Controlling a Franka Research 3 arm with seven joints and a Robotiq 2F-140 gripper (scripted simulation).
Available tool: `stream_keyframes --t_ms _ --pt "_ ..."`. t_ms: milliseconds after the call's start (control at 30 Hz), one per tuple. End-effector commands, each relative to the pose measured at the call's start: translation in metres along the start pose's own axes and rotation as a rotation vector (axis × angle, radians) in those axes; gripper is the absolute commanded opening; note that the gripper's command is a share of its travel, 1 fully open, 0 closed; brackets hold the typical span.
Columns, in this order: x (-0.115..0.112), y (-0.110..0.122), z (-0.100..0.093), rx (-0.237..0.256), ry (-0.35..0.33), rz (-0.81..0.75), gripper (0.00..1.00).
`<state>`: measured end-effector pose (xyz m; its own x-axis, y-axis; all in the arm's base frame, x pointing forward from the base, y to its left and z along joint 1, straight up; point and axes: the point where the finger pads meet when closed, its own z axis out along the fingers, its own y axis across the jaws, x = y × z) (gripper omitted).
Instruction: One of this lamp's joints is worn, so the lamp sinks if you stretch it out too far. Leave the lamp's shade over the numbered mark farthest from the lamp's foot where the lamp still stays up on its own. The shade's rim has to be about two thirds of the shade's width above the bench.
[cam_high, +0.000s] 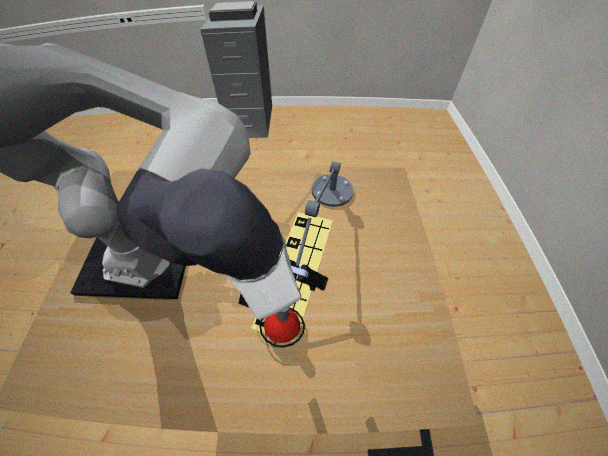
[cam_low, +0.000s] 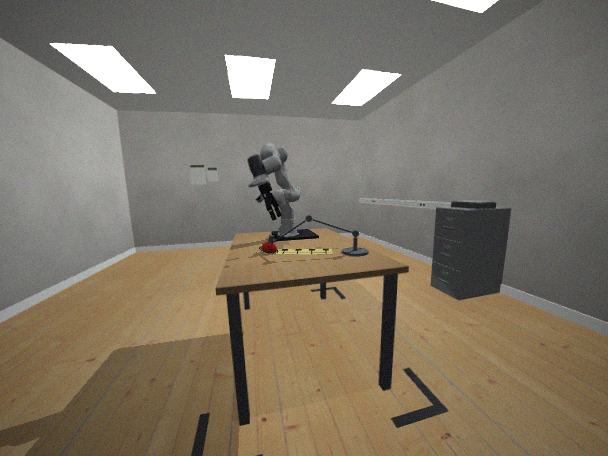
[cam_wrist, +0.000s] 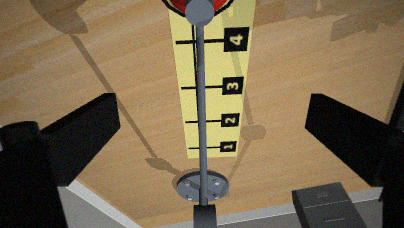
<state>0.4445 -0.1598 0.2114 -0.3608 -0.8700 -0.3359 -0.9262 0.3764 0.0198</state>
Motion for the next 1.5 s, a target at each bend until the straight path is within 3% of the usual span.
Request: stream_keyframes --t_ms 0,100,1467 --pt "0.0 -0.006 0.001 0.015 -0.003 -0.025 1.0" --pt "0.0 -0.007 0.002 0.017 -0.003 -0.027 1.0" --pt "0.001 0.0 0.096 -0.004 0.005 -0.003 1.0"
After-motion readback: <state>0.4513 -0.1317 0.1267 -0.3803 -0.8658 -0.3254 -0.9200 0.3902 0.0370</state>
